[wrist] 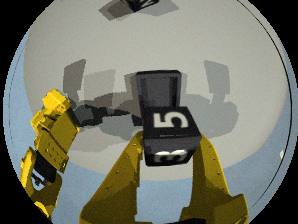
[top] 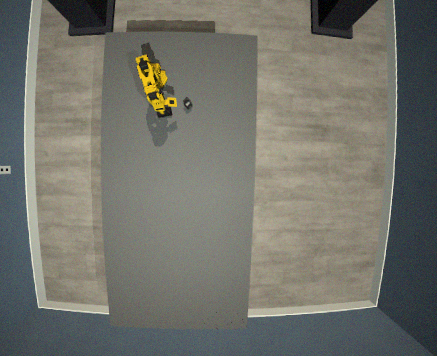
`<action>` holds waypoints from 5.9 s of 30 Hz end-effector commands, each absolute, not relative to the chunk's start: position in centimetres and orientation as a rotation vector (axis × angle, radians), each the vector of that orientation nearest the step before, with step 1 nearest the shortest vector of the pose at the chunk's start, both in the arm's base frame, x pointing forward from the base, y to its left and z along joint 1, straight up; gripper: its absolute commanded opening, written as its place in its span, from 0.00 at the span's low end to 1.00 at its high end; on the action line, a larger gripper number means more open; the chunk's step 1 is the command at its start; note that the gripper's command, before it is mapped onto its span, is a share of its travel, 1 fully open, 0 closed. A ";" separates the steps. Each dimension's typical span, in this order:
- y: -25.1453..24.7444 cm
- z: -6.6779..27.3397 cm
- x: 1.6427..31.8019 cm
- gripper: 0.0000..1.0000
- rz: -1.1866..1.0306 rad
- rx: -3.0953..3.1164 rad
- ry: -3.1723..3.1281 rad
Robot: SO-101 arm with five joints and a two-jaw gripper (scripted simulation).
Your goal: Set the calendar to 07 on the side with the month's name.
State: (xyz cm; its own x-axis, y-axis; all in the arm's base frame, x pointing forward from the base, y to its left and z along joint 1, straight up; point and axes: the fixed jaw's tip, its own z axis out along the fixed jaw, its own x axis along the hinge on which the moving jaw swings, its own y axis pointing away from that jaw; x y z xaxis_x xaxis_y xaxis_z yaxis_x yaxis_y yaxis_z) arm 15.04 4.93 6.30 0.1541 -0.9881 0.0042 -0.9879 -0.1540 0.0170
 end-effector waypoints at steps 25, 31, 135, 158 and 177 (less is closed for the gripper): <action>6.2 7.3 14.8 0.00 0.026 2.458 -2.003; 6.2 7.4 14.9 0.00 0.026 2.459 -2.003; 5.9 6.4 15.0 0.00 0.027 2.463 -1.997; 5.9 5.5 15.0 0.00 0.027 2.463 -1.997; 5.9 4.9 15.0 0.00 0.027 2.463 -1.998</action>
State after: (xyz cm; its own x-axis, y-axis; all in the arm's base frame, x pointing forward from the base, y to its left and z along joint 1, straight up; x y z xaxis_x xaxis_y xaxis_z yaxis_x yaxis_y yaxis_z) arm 14.72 5.92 4.78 0.2043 -0.9789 -0.0004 -0.9789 -0.2043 -0.0107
